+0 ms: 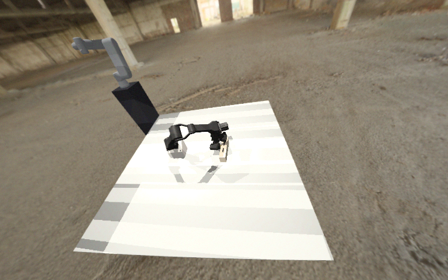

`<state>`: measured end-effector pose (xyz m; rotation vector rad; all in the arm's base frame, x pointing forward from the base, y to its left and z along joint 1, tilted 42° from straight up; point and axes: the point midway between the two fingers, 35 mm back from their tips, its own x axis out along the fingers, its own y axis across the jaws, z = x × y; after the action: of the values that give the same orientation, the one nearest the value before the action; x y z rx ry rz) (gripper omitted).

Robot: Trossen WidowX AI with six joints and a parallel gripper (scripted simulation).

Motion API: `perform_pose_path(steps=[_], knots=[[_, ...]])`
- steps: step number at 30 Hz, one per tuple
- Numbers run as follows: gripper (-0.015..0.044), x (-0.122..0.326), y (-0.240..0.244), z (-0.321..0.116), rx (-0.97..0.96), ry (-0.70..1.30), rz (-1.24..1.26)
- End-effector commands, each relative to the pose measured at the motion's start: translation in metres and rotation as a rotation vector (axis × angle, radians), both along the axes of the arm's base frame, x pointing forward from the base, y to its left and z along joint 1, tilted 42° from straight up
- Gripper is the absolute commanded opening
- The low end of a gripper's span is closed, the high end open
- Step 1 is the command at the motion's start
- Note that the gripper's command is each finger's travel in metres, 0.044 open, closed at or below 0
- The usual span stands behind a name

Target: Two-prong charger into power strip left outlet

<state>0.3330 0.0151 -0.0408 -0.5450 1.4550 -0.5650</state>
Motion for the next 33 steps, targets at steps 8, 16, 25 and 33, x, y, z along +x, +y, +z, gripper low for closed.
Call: perform_pose_path(steps=[8, 16, 25, 33], knots=[[0.0, 0.0045, 0.0003, 0.0012, -0.001, 0.001, 0.005], [0.0, 0.0069, 0.0004, 0.0014, -0.001, 0.0, 0.005], [0.0, 0.0094, 0.0007, 0.0019, -0.001, 0.0, 0.005], [0.0, 0.0109, 0.0007, 0.0021, -0.001, 0.0, 0.005]])
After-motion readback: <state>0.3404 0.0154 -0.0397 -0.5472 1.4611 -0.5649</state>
